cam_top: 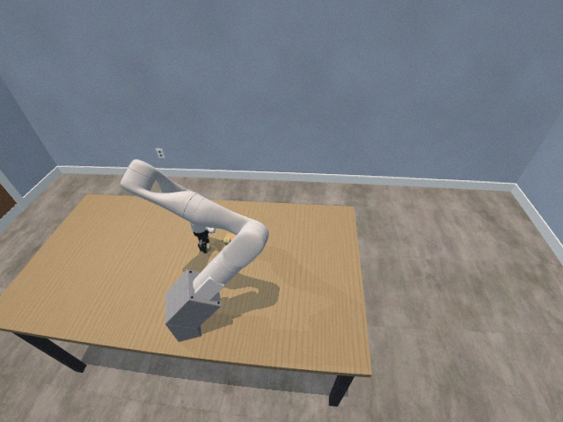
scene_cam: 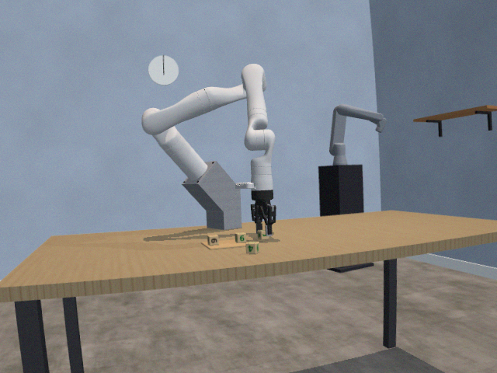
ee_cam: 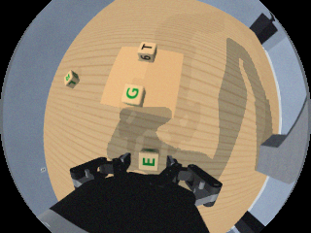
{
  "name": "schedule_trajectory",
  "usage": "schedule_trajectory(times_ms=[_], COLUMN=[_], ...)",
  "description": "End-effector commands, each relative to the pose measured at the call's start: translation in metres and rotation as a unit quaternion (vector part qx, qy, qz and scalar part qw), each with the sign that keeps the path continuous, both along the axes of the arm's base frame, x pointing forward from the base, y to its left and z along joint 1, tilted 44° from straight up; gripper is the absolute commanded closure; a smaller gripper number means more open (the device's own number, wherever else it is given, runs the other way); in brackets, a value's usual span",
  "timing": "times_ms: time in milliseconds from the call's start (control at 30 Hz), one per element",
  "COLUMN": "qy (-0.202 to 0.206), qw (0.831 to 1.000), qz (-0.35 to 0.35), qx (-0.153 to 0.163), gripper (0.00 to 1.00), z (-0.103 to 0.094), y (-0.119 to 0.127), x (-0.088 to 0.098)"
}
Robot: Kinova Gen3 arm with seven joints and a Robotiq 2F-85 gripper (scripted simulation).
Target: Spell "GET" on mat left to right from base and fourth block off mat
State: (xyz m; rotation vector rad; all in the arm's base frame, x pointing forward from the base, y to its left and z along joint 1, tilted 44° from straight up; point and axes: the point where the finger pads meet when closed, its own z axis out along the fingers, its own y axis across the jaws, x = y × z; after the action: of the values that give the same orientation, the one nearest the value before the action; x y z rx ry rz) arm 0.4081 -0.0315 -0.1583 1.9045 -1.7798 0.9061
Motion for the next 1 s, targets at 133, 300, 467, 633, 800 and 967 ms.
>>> schedule_trajectory(times_ms=[133, 300, 467, 633, 800, 967], qy=[0.001, 0.001, 0.001, 0.001, 0.001, 0.001], qw=[1.000, 1.000, 1.000, 1.000, 1.000, 1.000], qz=[-0.003, -0.003, -0.003, -0.003, -0.003, -0.003], qx=[-0.002, -0.002, -0.002, -0.002, -0.002, -0.002], gripper=[0.33, 0.33, 0.33, 0.33, 0.54, 0.54], z=[-0.0035, -0.0042, -0.0042, -0.0042, -0.0042, -0.0042], y=[-0.0067, -0.0074, -0.0074, -0.0074, -0.0074, -0.0074], x=[0.0006, 0.0008, 0.0008, 0.0008, 0.0008, 0.0008])
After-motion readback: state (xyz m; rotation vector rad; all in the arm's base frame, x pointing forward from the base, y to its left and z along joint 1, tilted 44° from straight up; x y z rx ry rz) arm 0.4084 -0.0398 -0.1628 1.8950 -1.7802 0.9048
